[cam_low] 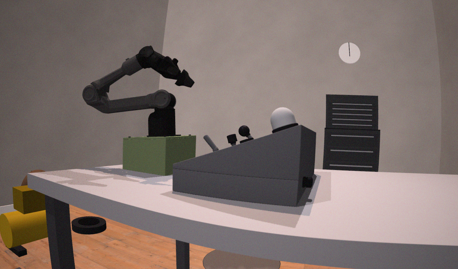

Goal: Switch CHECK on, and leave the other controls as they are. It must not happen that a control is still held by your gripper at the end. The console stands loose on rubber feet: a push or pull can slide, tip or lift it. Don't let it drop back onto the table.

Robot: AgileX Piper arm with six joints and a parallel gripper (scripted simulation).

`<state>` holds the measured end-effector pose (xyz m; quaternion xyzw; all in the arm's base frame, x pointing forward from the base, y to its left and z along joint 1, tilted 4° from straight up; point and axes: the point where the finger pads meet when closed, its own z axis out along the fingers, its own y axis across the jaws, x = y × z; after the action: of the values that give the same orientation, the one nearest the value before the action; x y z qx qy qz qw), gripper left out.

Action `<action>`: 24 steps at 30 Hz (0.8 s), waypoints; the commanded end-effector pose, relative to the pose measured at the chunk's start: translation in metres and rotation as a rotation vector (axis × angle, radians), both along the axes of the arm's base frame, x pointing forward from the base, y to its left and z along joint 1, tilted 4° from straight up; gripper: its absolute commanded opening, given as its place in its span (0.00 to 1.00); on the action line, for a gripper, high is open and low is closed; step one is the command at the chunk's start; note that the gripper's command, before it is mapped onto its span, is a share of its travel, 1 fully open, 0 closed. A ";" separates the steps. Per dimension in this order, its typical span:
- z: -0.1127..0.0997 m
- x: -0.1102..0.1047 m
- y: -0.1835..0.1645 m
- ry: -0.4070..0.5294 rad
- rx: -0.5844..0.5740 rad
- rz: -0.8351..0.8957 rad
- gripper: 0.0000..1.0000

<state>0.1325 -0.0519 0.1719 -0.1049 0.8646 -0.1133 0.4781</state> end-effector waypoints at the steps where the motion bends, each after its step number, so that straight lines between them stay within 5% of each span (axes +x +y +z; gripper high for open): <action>1: 0.000 0.000 0.000 0.000 0.000 0.000 1.00; 16: 0.004 0.000 0.002 0.060 -0.038 -0.009 1.00; 24: 0.014 0.023 0.008 0.378 -0.127 -0.038 1.00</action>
<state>0.1494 -0.0433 0.1861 -0.1378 0.9242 -0.1568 0.3199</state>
